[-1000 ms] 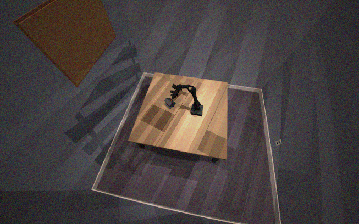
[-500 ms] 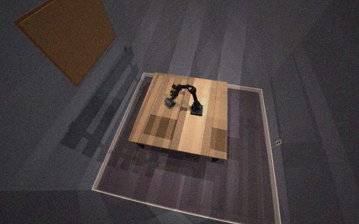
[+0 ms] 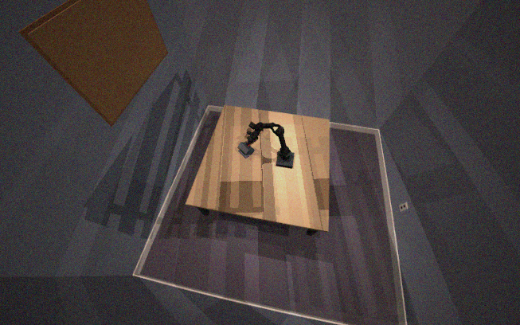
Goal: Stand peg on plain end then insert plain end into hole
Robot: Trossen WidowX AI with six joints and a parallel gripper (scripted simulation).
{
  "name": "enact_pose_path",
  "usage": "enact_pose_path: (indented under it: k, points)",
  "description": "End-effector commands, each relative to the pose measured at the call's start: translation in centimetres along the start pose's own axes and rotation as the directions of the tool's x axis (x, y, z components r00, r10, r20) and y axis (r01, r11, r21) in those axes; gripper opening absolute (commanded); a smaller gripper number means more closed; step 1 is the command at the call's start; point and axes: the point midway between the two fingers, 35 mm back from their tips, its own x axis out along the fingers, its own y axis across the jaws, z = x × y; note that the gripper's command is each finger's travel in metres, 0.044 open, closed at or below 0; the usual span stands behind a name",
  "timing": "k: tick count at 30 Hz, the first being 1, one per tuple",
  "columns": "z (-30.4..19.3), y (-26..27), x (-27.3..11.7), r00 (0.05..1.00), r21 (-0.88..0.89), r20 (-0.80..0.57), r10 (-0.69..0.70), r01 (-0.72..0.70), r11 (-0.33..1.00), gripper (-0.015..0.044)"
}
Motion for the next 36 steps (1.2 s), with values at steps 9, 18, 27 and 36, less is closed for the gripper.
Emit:
enact_pose_path:
  k: [9, 18, 27, 36]
  points:
    - [0.2, -0.2, -1.9, 1.000, -0.003, 0.000, -0.005, 0.005, 1.000, 0.0440]
    - [0.3, -0.3, -3.7, 1.000, -0.002, -0.002, -0.009, 0.009, 1.000, 0.0440]
    - [0.3, -0.5, -5.4, 1.000, 0.000, -0.003, -0.011, 0.011, 1.000, 0.0440]
    - [0.3, -0.6, -7.2, 1.000, 0.002, -0.003, -0.011, 0.011, 1.000, 0.0440]
